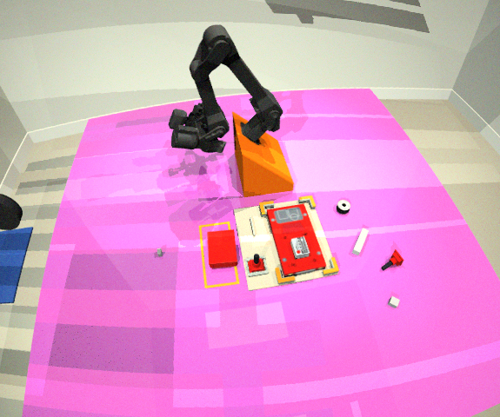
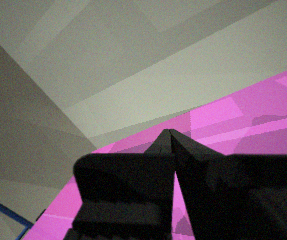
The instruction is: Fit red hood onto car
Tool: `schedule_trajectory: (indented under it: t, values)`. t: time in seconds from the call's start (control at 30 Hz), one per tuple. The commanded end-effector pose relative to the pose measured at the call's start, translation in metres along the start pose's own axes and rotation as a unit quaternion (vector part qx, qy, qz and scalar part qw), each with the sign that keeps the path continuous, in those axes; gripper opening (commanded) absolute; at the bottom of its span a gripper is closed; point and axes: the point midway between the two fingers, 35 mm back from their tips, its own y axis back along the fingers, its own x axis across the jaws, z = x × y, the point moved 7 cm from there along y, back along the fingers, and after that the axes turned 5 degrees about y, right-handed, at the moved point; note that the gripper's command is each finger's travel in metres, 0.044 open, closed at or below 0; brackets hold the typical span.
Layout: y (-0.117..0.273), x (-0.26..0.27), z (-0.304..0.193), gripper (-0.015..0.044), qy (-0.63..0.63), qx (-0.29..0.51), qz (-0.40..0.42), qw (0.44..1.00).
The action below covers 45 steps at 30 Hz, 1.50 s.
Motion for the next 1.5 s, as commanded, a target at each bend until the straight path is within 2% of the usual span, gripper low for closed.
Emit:
schedule_trajectory:
  t: [0.0,0.27,0.53,0.73,0.97,1.47]
  values:
    - [0.000,0.001,0.000,0.0026,0.002,0.002,0.001,1.000]
    - [0.015,0.035,-0.021,0.0236,0.147,0.108,0.058,0.982]
    - [0.046,0.076,-0.039,0.0440,0.329,0.198,0.152,0.911]
    - [0.079,0.100,-0.048,0.0440,0.456,0.244,0.232,0.824]
    - [0.125,0.119,-0.052,0.0440,0.584,0.275,0.326,0.691]
    - [0.242,0.122,-0.038,0.0440,0.746,0.273,0.517,0.320]
